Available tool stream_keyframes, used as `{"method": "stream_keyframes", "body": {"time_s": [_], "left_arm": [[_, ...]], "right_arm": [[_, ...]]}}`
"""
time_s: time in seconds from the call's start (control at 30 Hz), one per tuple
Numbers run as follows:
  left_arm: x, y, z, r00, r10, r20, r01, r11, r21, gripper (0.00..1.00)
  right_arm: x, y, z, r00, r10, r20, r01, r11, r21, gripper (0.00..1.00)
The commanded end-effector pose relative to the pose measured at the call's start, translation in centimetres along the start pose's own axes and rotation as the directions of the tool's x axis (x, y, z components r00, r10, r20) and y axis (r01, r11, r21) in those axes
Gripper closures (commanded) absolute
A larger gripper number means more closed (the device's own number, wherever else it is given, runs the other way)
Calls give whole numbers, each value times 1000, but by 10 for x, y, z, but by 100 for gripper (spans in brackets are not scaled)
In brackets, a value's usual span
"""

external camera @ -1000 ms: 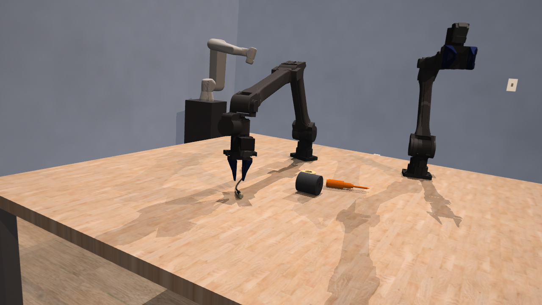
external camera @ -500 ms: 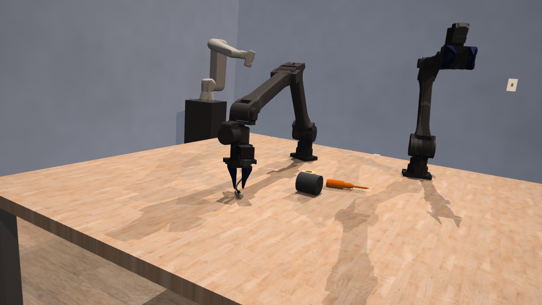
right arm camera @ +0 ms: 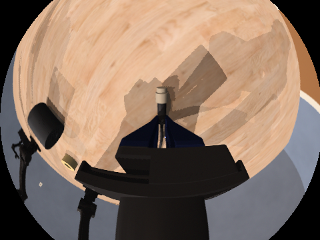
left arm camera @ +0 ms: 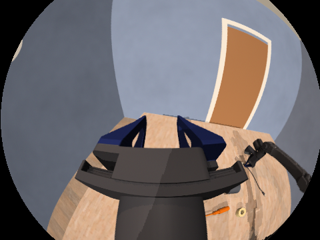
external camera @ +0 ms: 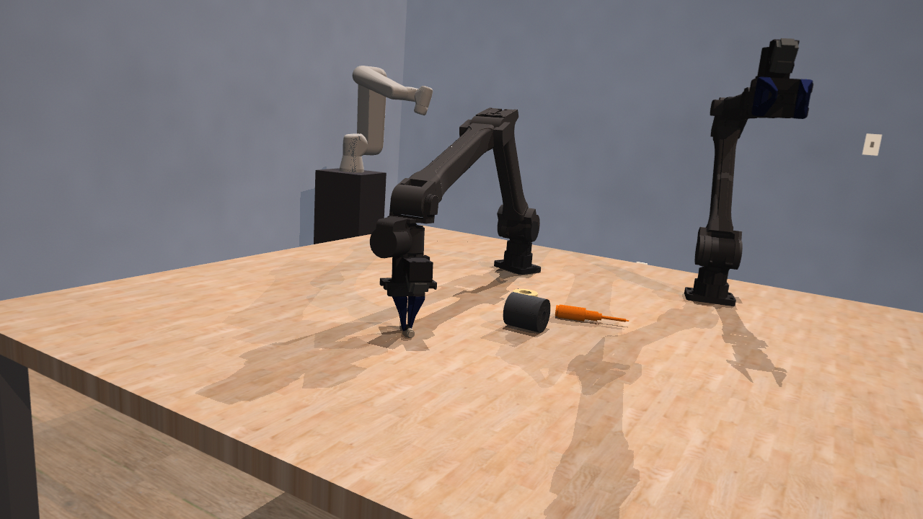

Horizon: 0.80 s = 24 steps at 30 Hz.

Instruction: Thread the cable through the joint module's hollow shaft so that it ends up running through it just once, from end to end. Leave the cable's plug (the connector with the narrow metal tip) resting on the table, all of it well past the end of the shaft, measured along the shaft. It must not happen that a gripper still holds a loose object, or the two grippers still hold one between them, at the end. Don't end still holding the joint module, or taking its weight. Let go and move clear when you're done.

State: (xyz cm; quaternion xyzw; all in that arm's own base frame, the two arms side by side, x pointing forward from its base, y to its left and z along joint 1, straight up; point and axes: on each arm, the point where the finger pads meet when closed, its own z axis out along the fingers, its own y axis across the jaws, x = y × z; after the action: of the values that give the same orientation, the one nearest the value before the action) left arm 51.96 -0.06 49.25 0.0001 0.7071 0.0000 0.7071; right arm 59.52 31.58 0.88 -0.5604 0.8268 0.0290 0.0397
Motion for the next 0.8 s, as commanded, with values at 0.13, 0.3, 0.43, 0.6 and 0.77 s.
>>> {"method": "stream_keyframes", "body": {"time_s": [0.13,0.3,0.43,0.6,0.77], "left_arm": [[-21,0,-2,999,5,42,-5,1000,0,54],[-21,0,-2,999,5,42,-5,1000,0,54],[-21,0,-2,999,5,42,-5,1000,0,54],[-21,0,-2,999,5,42,-5,1000,0,54],[-21,0,-2,999,5,42,-5,1000,0,54]], "right_arm": [[-2,6,18,1000,-2,-21,1,1000,-18,100],[-14,-3,1,1000,-5,1,5,1000,4,100],[-17,-5,-6,1000,-8,7,8,1000,11,100],[-21,-5,-28,1000,-13,23,13,1000,26,100],[-23,-6,-42,999,-17,31,16,999,34,100]]}}
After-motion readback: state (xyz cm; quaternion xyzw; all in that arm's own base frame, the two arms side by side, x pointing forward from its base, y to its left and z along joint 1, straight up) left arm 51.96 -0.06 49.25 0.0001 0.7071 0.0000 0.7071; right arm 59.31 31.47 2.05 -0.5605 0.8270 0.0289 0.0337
